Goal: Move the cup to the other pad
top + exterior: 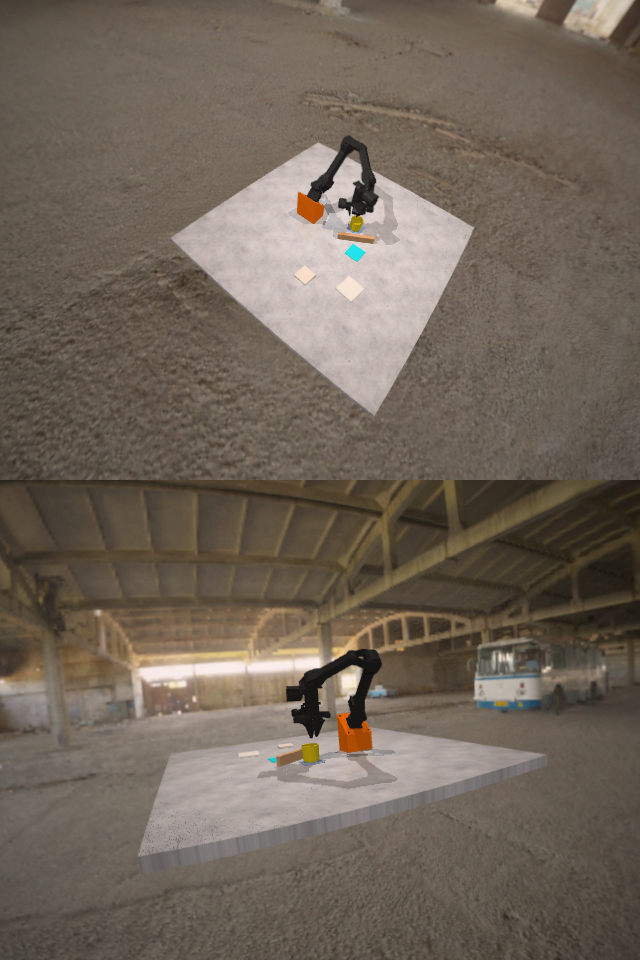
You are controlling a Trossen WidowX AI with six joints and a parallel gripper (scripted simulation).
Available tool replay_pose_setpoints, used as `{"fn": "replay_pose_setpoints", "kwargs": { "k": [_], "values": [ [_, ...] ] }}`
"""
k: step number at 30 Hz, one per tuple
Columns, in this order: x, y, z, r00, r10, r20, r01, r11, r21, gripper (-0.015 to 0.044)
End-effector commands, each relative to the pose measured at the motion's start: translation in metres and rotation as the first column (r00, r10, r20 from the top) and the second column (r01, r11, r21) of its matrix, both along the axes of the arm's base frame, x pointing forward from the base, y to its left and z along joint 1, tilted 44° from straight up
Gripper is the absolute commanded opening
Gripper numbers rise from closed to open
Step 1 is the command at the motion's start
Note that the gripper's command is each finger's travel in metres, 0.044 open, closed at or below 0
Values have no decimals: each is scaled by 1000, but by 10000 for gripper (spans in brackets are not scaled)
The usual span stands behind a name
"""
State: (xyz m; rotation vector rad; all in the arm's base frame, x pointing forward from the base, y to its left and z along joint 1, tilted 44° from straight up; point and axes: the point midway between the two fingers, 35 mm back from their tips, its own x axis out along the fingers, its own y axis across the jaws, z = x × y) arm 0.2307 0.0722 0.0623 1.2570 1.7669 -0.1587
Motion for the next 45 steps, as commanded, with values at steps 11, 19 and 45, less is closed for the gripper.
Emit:
{"fn": "replay_pose_setpoints", "kwargs": {
  "k": [11,19,45],
  "values": [
    [1,4,-5,999,-25,-42,26,999,23,166],
    [1,13,-15,999,-25,-41,26,999,21,166],
    [-3,43,-43,999,-25,-42,26,999,27,166]
  ]
}}
